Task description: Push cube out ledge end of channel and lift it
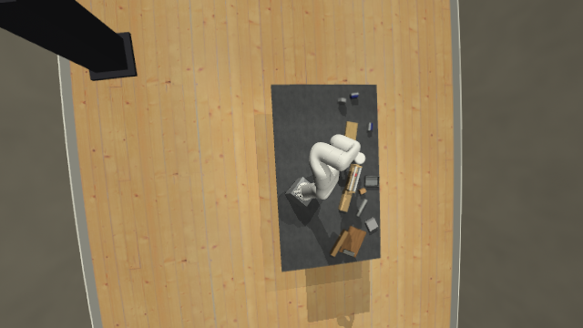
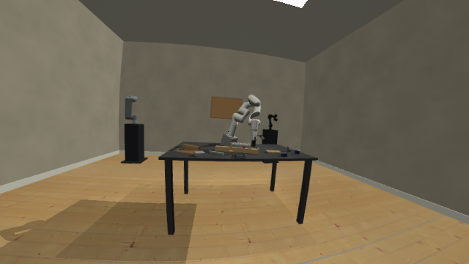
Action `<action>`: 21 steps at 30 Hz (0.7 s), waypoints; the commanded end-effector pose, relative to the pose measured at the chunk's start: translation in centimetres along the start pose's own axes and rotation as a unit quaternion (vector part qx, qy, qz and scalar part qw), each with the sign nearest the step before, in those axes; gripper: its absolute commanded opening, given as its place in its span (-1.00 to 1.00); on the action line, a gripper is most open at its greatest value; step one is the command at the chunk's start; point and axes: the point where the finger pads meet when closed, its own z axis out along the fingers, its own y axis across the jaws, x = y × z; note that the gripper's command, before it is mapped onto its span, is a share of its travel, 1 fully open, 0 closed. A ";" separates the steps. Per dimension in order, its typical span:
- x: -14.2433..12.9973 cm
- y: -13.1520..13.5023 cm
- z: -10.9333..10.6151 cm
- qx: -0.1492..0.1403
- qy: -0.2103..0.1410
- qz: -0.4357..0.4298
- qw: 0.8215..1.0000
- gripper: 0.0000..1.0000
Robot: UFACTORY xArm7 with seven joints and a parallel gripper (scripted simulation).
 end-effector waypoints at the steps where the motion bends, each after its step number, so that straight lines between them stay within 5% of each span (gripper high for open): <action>1: 0.1 0.7 1.7 -0.002 0.001 -0.001 1.000 -0.24; 21: 0.1 0.8 4.1 -0.002 0.001 -0.001 1.000 -0.24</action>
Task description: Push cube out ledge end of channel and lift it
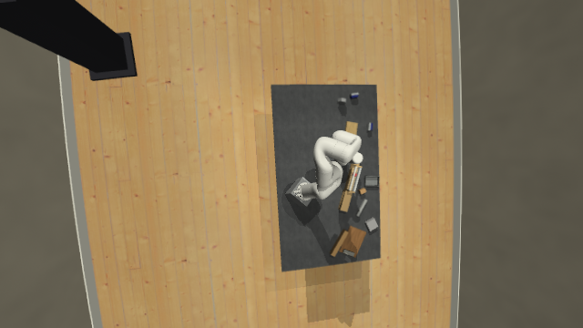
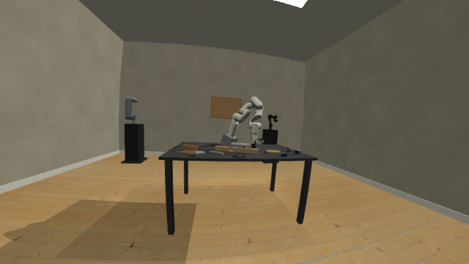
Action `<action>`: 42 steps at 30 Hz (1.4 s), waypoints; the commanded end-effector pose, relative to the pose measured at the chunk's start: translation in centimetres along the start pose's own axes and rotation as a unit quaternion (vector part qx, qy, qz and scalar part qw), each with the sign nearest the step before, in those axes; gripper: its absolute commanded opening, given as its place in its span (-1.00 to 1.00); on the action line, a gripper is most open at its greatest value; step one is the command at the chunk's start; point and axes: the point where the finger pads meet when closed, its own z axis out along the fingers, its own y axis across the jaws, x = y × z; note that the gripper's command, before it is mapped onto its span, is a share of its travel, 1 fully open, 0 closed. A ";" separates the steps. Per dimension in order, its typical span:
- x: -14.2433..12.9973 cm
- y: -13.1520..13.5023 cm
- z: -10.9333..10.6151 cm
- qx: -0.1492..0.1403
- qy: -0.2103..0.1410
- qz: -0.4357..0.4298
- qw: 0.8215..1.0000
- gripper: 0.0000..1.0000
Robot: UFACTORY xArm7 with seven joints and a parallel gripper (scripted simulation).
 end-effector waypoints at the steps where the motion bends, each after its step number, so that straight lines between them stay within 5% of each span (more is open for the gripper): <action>1: 0.0 0.2 0.3 -0.001 0.001 0.000 1.000 -0.24; 9: 0.0 0.2 0.3 -0.001 0.001 0.000 1.000 -0.24; 10: 0.0 0.2 0.3 -0.001 0.001 0.000 1.000 -1.00; 42: 0.0 0.2 0.3 -0.001 0.001 0.000 1.000 -1.00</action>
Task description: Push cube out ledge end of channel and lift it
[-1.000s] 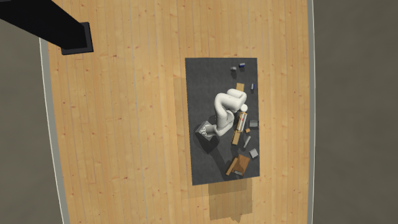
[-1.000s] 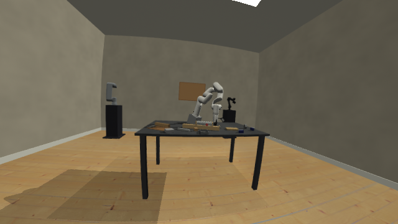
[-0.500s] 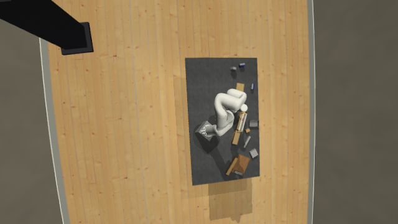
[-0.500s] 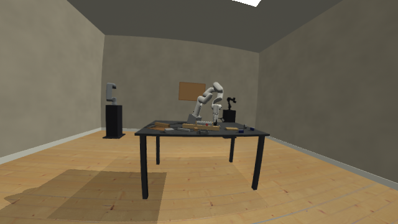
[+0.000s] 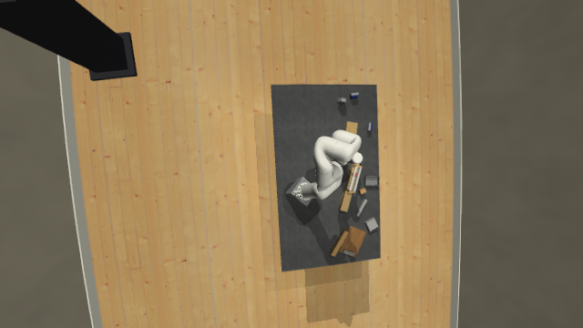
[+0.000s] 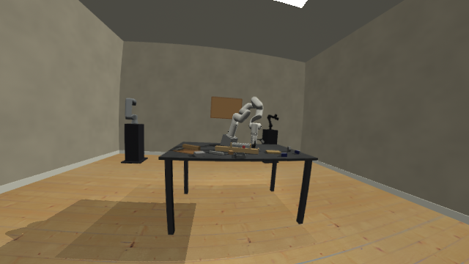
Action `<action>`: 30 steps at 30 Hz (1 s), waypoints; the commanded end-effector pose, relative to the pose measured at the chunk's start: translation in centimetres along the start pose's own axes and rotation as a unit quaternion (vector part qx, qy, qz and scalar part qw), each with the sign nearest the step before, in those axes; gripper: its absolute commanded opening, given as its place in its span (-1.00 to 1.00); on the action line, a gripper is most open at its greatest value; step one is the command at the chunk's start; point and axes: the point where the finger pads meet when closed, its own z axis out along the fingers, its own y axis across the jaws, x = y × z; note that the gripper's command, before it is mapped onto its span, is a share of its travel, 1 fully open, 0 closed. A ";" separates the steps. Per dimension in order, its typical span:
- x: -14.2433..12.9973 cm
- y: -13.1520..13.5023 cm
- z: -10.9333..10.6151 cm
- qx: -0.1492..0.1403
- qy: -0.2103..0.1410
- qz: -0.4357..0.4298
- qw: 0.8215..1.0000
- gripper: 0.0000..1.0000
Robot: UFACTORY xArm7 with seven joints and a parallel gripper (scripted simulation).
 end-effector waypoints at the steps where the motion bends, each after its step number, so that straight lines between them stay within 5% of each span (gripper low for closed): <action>1: 0.0 0.1 0.0 -0.001 0.000 0.000 1.000 -1.00; 14: 0.0 0.1 -3.2 -0.001 0.000 0.000 1.000 -1.00; 24: 0.0 0.1 -9.8 -0.001 0.000 0.000 1.000 -1.00; 30: 0.0 0.1 -11.5 -0.001 0.000 0.000 1.000 -1.00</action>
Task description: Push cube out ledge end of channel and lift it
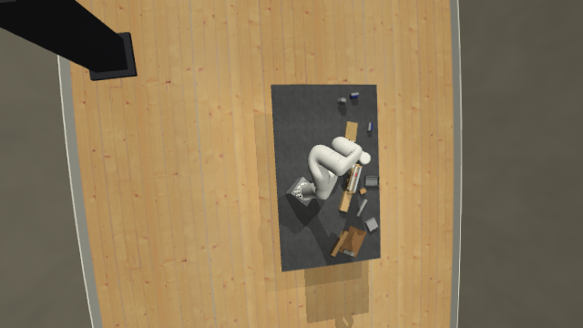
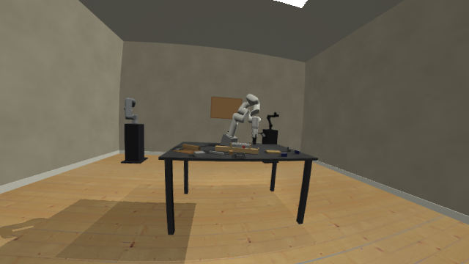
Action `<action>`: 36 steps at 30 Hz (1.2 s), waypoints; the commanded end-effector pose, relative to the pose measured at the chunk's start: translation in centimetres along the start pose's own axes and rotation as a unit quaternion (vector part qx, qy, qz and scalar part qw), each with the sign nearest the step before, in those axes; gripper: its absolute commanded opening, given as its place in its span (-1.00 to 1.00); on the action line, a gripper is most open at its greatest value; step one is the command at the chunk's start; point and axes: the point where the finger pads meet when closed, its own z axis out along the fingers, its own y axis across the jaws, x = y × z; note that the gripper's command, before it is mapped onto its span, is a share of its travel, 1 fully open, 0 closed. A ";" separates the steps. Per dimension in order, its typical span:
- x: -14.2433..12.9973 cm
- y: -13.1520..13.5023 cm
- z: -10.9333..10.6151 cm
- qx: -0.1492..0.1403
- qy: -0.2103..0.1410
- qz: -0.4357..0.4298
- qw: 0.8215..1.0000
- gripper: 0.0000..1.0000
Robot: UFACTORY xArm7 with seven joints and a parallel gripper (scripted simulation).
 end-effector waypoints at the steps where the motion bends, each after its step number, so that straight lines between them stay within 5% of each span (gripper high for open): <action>1: -0.1 -1.1 -4.3 0.001 -0.003 0.000 1.000 -1.00; 18: -0.9 -0.5 -4.4 0.002 -0.005 0.004 1.000 -1.00; 22: -7.4 2.8 -4.5 0.008 -0.014 0.037 0.999 -1.00; 33: -20.2 2.1 -4.9 0.001 -0.003 0.144 0.990 -1.00; 35: -20.2 2.1 -4.9 0.001 -0.003 0.144 0.990 -1.00; 36: -23.6 1.9 -5.0 0.001 -0.003 0.145 0.989 -1.00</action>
